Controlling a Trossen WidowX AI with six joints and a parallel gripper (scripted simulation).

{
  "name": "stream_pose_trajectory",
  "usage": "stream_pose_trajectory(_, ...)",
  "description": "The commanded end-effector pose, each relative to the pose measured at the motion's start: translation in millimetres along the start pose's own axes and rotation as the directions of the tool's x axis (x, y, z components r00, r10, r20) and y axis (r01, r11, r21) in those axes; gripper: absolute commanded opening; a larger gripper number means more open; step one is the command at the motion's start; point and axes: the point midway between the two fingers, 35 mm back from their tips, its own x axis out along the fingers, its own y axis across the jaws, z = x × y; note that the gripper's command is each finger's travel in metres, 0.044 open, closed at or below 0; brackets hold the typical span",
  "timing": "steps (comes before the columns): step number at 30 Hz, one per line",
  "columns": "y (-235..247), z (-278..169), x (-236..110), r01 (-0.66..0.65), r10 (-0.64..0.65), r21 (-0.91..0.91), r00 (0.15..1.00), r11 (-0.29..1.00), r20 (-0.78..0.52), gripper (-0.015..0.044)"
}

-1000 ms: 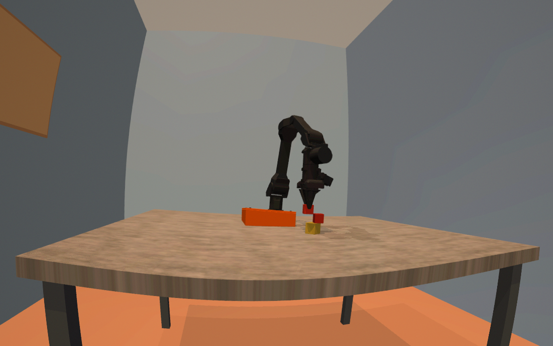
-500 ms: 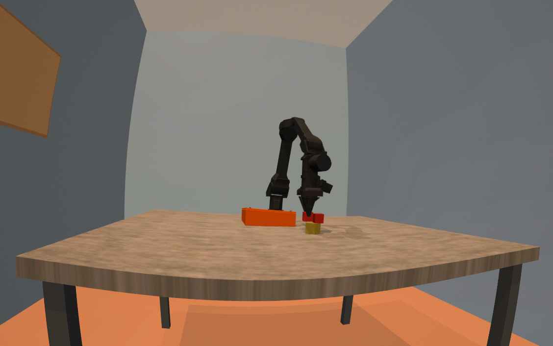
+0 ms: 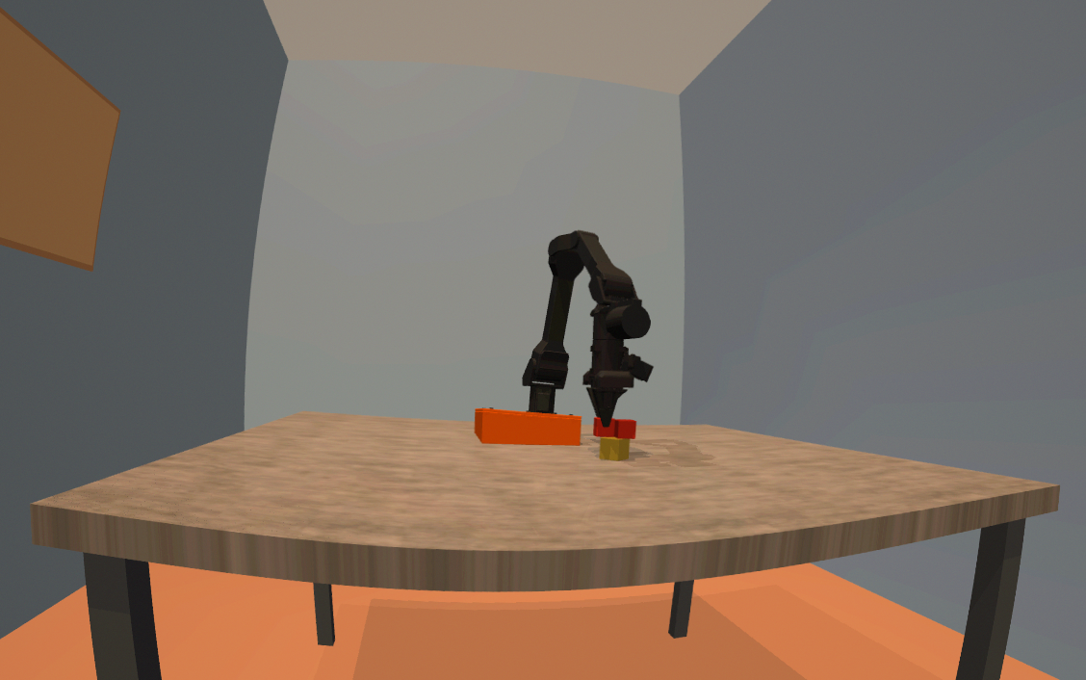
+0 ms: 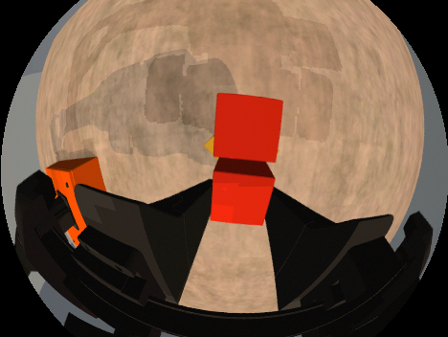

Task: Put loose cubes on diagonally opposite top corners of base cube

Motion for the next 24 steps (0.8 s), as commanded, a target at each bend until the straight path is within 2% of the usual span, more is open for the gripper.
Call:
stream_pose_trajectory(1,0,0,1,-0.001,0.001,0.004,1.0,1.0,0.003,0.0105)
stream_pose_trajectory(7,0,0,1,-0.001,0.001,0.004,1.0,1.0,0.003,0.0105)
stream_pose_trajectory(11,0,0,1,-0.001,0.001,0.004,1.0,1.0,0.003,0.0205)
stream_pose_trajectory(24,0,0,-15,-0.001,0.001,0.0,1.0,1.0,0.0,0.0205)
